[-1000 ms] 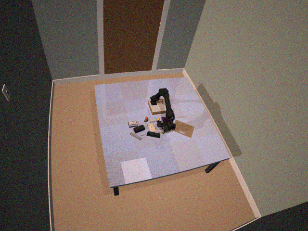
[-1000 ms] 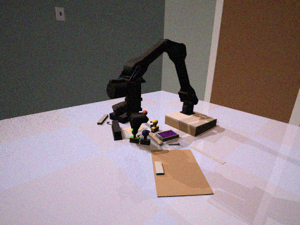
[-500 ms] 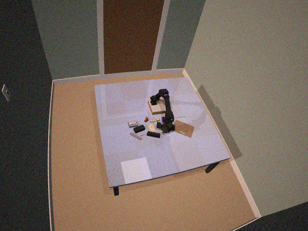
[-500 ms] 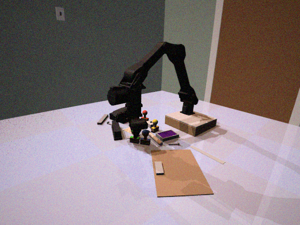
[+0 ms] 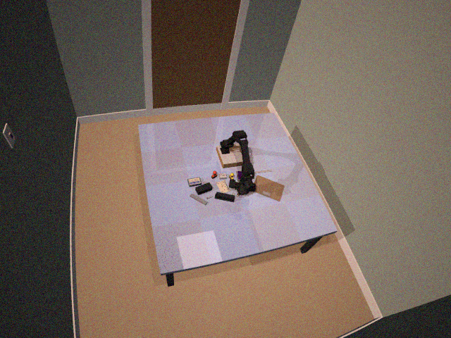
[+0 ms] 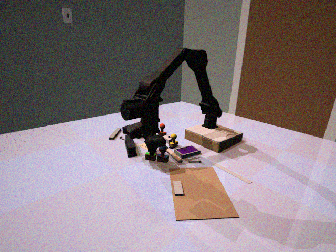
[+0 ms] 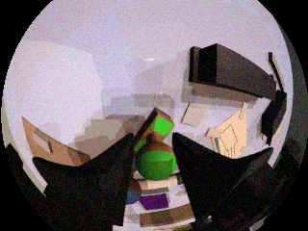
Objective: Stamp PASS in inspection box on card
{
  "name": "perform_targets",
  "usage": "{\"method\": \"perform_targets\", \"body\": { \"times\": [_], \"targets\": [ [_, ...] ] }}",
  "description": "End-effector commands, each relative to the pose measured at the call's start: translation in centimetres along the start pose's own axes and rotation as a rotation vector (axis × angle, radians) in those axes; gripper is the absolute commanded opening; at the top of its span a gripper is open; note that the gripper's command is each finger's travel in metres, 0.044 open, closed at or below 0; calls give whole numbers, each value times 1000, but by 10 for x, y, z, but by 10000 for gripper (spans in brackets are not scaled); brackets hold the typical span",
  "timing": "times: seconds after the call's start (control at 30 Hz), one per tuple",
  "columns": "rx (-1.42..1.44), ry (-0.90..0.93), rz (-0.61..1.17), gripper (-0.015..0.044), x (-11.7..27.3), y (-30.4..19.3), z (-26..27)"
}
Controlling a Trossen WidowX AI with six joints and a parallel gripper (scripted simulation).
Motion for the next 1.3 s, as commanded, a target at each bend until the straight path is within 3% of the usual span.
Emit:
{"method": "perform_targets", "body": {
  "times": [0.0,0.3,0.4,1.27],
  "targets": [
    [0,0,0,139,0,0,0],
    [0,0,0,79,0,0,0],
    [0,0,0,0,1,0,0],
    [0,0,0,0,14,1,1]
  ]
}}
Point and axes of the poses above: the point midway between the two fingers, 35 mm back from their tips, its own x axis back along the fingers, its own z axis across the jaws, y = z × x, the point moved 6 cm from there along x, back along the fingers, and after that the axes turned 12 degrees about -x, right-handed, at the moved point
